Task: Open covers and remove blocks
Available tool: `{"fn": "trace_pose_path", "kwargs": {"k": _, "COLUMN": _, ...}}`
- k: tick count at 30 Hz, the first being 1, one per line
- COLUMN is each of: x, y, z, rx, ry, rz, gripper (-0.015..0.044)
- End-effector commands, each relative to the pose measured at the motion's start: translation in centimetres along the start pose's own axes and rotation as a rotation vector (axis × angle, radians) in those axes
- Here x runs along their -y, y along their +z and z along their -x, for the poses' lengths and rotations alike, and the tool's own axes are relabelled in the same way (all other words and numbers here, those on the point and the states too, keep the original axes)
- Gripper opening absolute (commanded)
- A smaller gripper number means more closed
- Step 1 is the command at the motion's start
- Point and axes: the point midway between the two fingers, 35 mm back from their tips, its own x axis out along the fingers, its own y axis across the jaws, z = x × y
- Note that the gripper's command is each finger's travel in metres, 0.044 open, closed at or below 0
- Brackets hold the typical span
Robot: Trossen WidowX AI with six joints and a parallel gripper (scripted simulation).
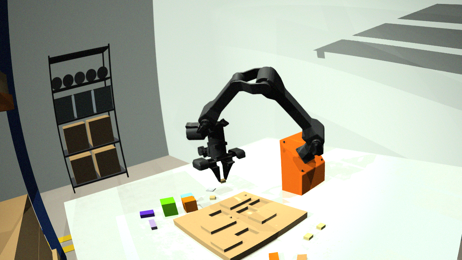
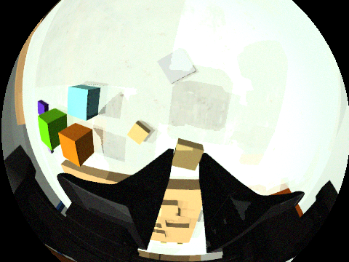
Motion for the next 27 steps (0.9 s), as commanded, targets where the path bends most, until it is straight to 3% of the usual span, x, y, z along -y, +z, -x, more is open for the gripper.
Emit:
{"fn": "trace_pose_path", "kwargs": {"k": 1, "x": 0.0, "y": -0.1, "z": -0.7, "rx": -0.004, "ry": 0.002, "rz": -0.006, "gripper": 0.008}}
{"fn": "trace_pose_path", "kwargs": {"k": 27, "x": 0.4, "y": -0.4, "z": -4.9, "rx": -0.009, "ry": 0.002, "rz": -0.004, "gripper": 0.008}}
